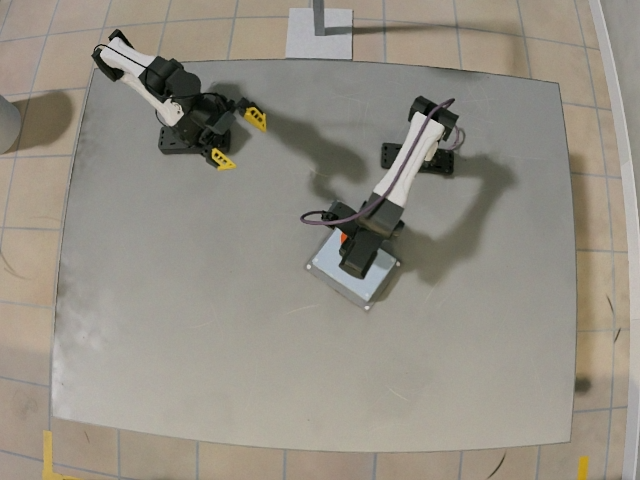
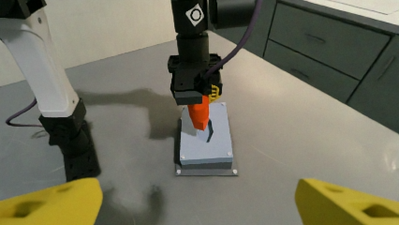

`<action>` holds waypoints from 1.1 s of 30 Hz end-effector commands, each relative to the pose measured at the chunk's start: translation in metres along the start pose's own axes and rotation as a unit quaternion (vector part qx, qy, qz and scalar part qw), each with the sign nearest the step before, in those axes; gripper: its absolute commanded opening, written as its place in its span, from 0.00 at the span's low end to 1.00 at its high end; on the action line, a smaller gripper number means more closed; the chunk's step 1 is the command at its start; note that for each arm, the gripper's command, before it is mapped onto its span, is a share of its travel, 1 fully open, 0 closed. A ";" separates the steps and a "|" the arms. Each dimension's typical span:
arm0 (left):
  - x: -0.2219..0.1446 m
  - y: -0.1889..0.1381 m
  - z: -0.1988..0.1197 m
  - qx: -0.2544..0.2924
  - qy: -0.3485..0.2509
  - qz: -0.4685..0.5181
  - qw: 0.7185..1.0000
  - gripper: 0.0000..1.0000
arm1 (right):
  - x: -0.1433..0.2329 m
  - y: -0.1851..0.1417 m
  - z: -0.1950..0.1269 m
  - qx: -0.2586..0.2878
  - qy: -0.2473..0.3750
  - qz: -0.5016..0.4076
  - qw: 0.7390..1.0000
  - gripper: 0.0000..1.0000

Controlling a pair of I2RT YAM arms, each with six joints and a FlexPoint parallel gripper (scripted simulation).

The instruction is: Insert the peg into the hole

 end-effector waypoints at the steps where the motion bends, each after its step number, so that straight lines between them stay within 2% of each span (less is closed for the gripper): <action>1: 0.004 0.002 -0.011 0.004 0.037 0.011 0.999 0.34 | -0.004 -0.009 0.001 0.018 -0.014 0.007 1.000 1.00; 8: 0.004 0.002 -0.011 0.004 0.038 0.011 0.999 0.34 | -0.004 -0.009 0.001 0.018 -0.014 0.006 1.000 1.00; 11: 0.018 0.002 -0.009 -0.002 0.037 0.008 0.999 0.34 | -0.003 -0.009 0.001 0.018 -0.014 0.006 1.000 1.00; 16: 0.026 -0.003 -0.003 0.009 0.069 0.024 0.997 0.34 | -0.003 -0.009 0.001 0.018 -0.014 0.006 1.000 1.00; 22: 0.023 -0.010 0.026 0.004 0.061 0.023 0.998 0.34 | -0.003 -0.009 0.001 0.018 -0.014 0.006 1.000 1.00; 28: 0.026 -0.011 0.020 0.007 0.033 0.012 0.999 0.34 | -0.003 -0.009 0.001 0.018 -0.014 0.006 1.000 1.00; 33: 0.019 -0.010 0.012 0.014 0.048 0.013 0.999 0.34 | -0.003 -0.009 0.001 0.018 -0.014 0.006 1.000 1.00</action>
Point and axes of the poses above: on each arm, the point where the finger pads meet when closed, its own z axis out along the fingers, its own x axis across the jaws, y = z × x, the point moved 6 cm from there along -z, back along the fingers, and after that the axes turned 15 degrees about z, right-handed, at the moved point
